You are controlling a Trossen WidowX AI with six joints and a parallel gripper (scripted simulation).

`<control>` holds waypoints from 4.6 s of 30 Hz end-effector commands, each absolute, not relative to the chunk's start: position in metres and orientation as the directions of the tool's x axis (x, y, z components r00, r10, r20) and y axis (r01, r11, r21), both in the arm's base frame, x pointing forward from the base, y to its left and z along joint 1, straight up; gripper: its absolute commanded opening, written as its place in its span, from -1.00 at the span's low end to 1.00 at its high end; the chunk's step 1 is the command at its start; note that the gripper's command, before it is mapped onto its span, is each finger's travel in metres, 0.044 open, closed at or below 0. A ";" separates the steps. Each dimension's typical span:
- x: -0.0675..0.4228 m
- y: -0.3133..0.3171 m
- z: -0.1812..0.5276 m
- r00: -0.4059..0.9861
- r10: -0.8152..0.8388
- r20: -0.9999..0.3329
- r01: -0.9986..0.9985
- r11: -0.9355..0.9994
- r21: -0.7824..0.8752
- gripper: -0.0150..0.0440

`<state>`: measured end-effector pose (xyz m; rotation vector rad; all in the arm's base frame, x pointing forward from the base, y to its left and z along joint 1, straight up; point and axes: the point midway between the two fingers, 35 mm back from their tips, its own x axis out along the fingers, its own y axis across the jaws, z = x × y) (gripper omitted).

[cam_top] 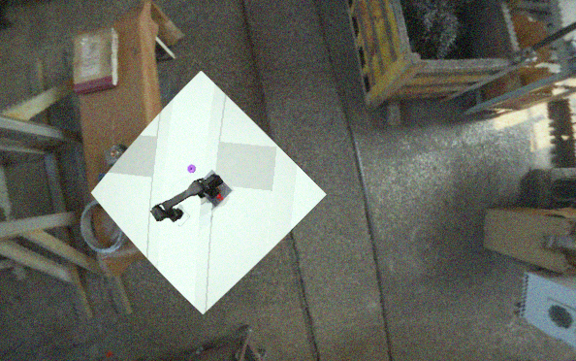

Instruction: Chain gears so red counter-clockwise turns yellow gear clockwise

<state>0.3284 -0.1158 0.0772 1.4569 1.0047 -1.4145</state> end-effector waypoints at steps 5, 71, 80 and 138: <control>0.328 -0.116 0.075 0.035 -0.010 -0.999 0.974 -0.222 0.036 -0.49; 0.328 -0.116 0.071 0.034 -0.010 -0.999 0.835 -0.550 0.034 -0.49; 0.329 -0.115 0.071 0.034 -0.010 -0.999 0.752 -0.658 0.032 -0.49; 0.328 -0.116 0.070 0.034 -0.010 -0.999 0.837 -0.546 0.034 -0.49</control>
